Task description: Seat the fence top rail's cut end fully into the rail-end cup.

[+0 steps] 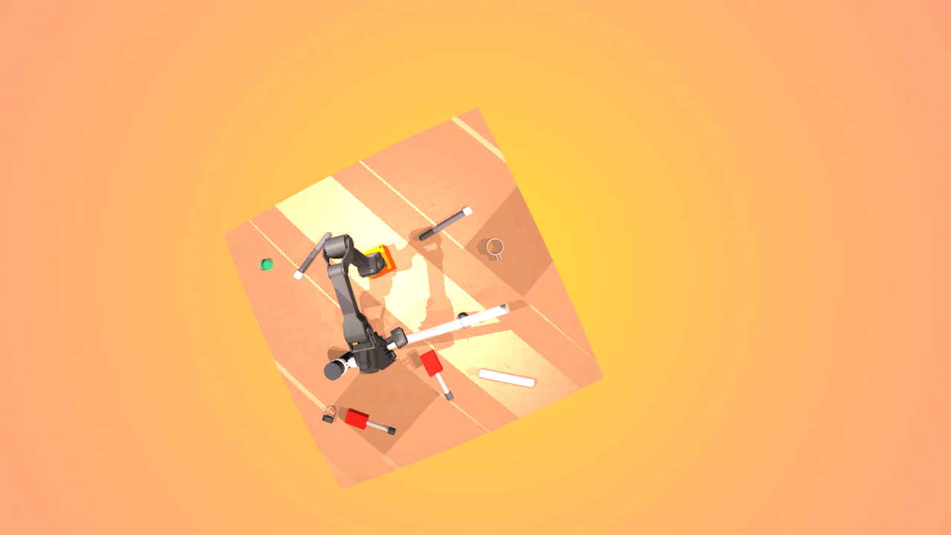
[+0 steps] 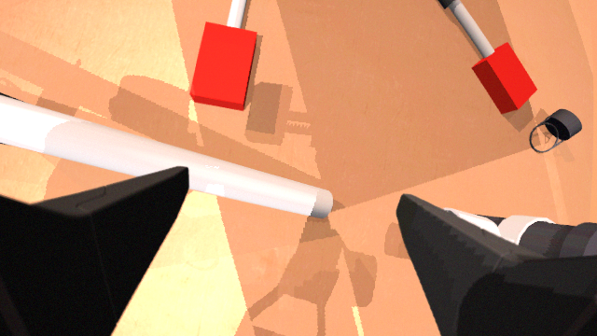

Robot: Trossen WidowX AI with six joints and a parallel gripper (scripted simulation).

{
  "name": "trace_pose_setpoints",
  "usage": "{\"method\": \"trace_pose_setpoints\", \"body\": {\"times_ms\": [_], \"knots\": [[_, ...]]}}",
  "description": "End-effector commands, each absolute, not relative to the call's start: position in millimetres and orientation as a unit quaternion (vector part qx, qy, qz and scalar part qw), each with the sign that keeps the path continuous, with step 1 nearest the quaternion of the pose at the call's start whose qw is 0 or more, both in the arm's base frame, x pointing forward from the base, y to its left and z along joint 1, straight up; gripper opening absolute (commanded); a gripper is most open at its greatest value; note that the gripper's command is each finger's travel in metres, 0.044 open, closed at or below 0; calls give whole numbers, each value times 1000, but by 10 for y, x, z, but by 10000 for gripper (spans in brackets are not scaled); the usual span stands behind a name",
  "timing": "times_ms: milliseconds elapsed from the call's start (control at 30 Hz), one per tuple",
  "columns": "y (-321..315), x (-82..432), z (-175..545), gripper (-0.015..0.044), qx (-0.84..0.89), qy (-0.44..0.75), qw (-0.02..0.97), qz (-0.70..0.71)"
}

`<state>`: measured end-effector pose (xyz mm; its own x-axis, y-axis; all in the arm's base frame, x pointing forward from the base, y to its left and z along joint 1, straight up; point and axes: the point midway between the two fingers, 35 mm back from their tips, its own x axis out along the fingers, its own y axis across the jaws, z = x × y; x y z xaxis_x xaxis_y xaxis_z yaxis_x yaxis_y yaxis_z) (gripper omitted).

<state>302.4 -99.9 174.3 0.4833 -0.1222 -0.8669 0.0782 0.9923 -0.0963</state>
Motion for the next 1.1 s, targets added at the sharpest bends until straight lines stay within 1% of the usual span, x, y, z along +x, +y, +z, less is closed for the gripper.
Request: {"method": "trace_pose_setpoints", "body": {"times_ms": [0,233,333,433,567,700,833,900,1067], "knots": [[-873,3003,1964,440,68,482,865,-123],[-873,3003,1964,440,68,482,865,-123],[-854,3029,1907,440,28,501,860,-95],[-802,3085,1764,440,-63,540,839,-24],[-705,3165,1521,440,-212,581,777,116],[-611,3219,1287,440,-343,583,686,267],[-516,3250,1062,440,-441,550,577,412],[-499,3253,1023,440,-456,540,557,436],[-499,3253,1023,440,-456,540,557,436]]}}
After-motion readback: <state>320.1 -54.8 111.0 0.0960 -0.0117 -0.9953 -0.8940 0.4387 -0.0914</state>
